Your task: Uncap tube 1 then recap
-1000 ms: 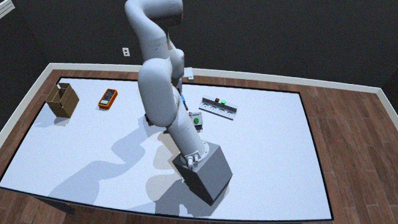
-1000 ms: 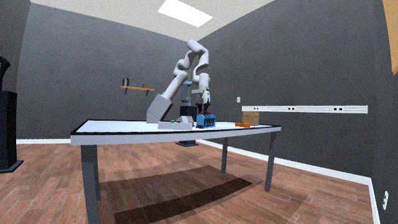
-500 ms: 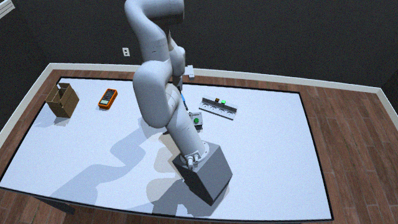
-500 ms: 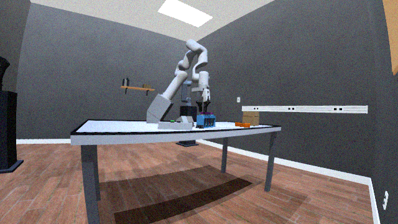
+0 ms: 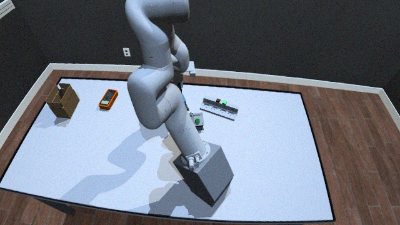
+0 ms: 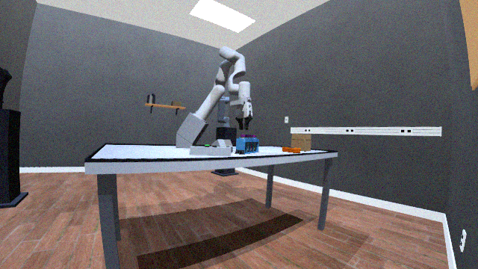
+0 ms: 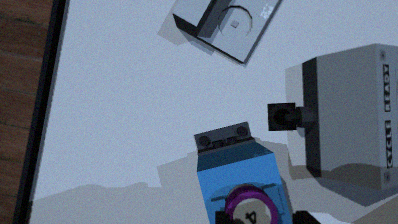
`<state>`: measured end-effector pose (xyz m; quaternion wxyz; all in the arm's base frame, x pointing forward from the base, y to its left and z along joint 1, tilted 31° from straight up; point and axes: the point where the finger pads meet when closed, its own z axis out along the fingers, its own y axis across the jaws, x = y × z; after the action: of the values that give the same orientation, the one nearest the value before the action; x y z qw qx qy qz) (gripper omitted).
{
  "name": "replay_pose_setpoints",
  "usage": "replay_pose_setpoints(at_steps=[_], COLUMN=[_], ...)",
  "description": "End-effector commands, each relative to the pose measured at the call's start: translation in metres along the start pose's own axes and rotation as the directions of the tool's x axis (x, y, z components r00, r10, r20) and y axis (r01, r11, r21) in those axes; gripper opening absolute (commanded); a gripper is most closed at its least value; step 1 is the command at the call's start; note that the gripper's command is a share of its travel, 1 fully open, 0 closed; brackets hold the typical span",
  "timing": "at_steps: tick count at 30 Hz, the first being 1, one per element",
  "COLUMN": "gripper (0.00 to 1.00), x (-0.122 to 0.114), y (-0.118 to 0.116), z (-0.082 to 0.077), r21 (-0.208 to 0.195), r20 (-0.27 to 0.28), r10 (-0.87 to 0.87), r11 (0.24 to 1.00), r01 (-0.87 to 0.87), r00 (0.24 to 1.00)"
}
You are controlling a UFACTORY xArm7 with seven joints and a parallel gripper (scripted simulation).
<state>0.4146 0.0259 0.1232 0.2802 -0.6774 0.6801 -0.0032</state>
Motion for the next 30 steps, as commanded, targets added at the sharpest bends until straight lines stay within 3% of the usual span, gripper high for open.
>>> replay_pose_setpoints(at_steps=[1, 7, 13, 25, 30], gripper=[0.0, 0.0, 0.0, 0.0, 0.0], x=[0.008, 0.03, 0.03, 0.071, 0.08], y=[0.014, 0.051, 0.051, 0.119, 0.133], z=[-0.003, -0.004, -0.004, 0.033, 0.041], r21=[-0.008, -0.008, -0.008, -0.009, -0.009], r20=[-0.017, -0.018, -0.018, -0.018, -0.018], r10=[-0.033, -0.033, -0.033, -0.033, -0.033], r11=[0.999, 0.999, 0.999, 0.999, 0.999], r01=[0.033, 0.033, 0.033, 0.033, 0.033], r00=[0.999, 0.999, 0.999, 0.999, 0.999])
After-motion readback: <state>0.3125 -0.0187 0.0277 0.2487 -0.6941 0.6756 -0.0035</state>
